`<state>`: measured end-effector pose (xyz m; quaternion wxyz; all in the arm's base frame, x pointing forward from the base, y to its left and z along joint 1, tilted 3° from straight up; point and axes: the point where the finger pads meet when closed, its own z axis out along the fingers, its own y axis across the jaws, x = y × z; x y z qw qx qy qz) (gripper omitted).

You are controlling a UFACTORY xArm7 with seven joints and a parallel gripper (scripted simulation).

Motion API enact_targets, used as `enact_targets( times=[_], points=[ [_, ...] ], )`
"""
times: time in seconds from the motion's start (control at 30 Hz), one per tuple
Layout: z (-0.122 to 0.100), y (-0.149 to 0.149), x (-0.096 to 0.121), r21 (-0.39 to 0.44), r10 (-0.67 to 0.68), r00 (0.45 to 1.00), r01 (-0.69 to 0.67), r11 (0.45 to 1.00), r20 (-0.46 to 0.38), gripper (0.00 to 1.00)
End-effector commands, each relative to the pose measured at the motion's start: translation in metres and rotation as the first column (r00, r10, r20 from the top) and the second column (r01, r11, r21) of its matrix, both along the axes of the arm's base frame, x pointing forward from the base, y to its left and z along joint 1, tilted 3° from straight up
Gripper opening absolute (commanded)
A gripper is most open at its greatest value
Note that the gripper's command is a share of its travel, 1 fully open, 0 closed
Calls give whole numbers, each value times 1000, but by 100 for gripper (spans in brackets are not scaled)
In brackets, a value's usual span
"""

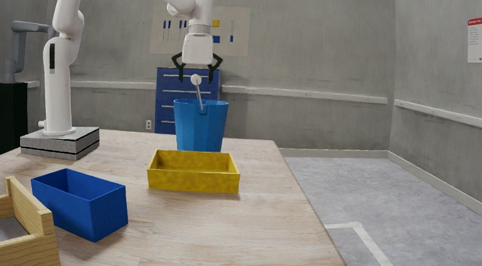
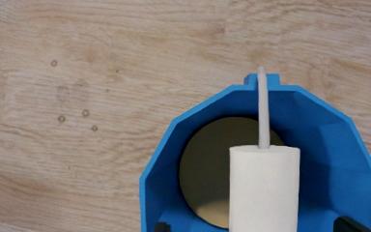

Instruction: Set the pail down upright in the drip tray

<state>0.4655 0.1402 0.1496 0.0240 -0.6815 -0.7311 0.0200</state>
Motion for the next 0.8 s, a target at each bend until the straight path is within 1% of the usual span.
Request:
enact_targets(
  times=[0.0, 0.1, 0.13, 0.77],
  points=[
    [2, 0, 1, 1, 0, 1000, 0, 1000, 5, 100],
    [2, 0, 1, 1, 0, 1000, 0, 1000, 5, 100],
    [2, 0, 1, 1, 0, 1000, 0, 1000, 5, 0],
    [2, 0, 1, 1, 0, 1000, 0, 1000, 5, 0]
  ],
)
